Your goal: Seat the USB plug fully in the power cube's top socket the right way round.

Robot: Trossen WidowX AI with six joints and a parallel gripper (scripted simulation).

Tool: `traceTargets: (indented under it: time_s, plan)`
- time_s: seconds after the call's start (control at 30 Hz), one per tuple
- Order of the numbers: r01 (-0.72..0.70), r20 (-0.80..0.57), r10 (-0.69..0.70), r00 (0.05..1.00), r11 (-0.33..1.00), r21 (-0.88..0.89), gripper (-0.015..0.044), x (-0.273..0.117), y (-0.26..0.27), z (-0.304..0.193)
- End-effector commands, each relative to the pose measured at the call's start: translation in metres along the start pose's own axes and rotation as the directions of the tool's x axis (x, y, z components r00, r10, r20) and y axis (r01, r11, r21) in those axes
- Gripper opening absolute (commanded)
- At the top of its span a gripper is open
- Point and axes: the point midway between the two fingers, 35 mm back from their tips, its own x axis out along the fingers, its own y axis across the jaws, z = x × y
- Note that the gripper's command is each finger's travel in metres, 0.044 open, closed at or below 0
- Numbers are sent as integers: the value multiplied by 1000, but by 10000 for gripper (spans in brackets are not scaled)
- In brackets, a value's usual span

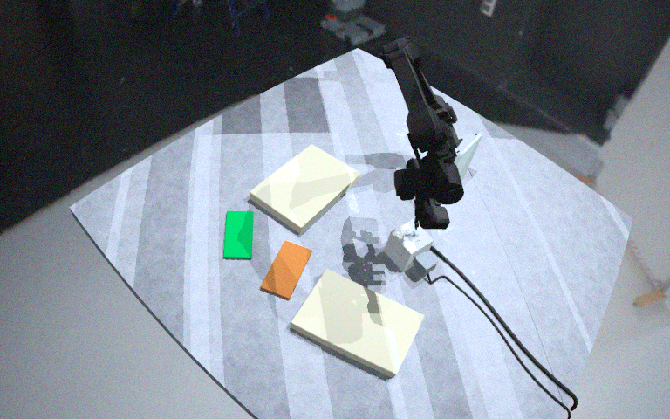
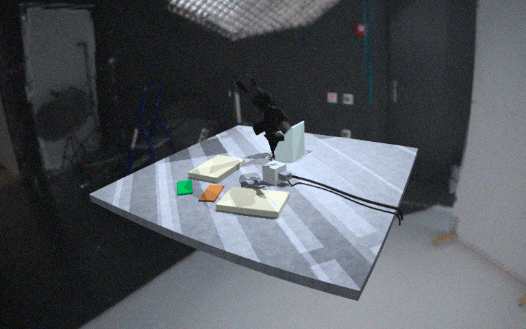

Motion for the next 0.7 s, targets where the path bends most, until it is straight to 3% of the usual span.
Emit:
traceTargets:
  time_s: [0.0,0.67]
  plan:
    - [-1,0,1,1000,994,-108,0,0,0,0]
    - [-1,0,1,1000,807,-590,0,0,0,0]
